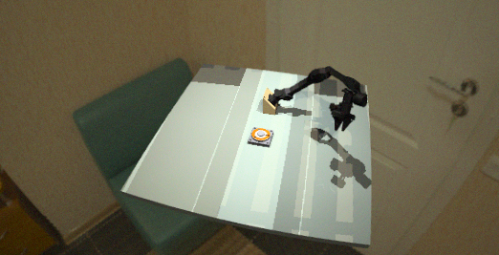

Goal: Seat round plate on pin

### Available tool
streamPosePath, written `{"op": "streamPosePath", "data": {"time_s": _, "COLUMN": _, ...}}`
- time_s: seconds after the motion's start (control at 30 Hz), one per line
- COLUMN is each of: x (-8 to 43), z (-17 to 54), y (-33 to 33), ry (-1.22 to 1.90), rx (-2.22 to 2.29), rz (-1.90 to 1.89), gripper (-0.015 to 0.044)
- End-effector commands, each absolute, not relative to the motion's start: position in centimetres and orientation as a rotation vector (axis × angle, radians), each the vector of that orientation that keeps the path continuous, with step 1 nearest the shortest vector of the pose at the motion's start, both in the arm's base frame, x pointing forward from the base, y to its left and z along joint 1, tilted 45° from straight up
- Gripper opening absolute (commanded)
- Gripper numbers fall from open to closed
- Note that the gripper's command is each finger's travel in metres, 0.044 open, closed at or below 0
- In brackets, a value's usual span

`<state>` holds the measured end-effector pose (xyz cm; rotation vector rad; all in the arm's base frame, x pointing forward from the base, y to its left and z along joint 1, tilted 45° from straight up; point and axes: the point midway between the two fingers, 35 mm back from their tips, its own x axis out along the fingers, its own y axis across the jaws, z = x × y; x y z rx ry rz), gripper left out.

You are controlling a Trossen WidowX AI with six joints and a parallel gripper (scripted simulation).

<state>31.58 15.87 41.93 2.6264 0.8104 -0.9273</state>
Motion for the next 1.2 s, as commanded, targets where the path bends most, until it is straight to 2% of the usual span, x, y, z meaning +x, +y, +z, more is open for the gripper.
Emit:
{"op": "streamPosePath", "data": {"time_s": 0.0, "x": 31.7, "z": 41.7, "y": 15.8, "ry": 0.813, "rx": 2.612, "rz": -0.926, "gripper": 0.0374}}
{"op": "streamPosePath", "data": {"time_s": 0.23, "x": 35.0, "z": 34.2, "y": 12.4, "ry": 0.96, "rx": 2.088, "rz": -0.85, "gripper": 0.019}}
{"op": "streamPosePath", "data": {"time_s": 0.47, "x": 36.2, "z": 28.5, "y": 9.1, "ry": 1.12, "rx": 1.732, "rz": -0.749, "gripper": 0.0006}}
{"op": "streamPosePath", "data": {"time_s": 1.17, "x": 33.9, "z": 16.1, "y": 1.2, "ry": 1.477, "rx": 1.093, "rz": -0.28, "gripper": 0.0}}
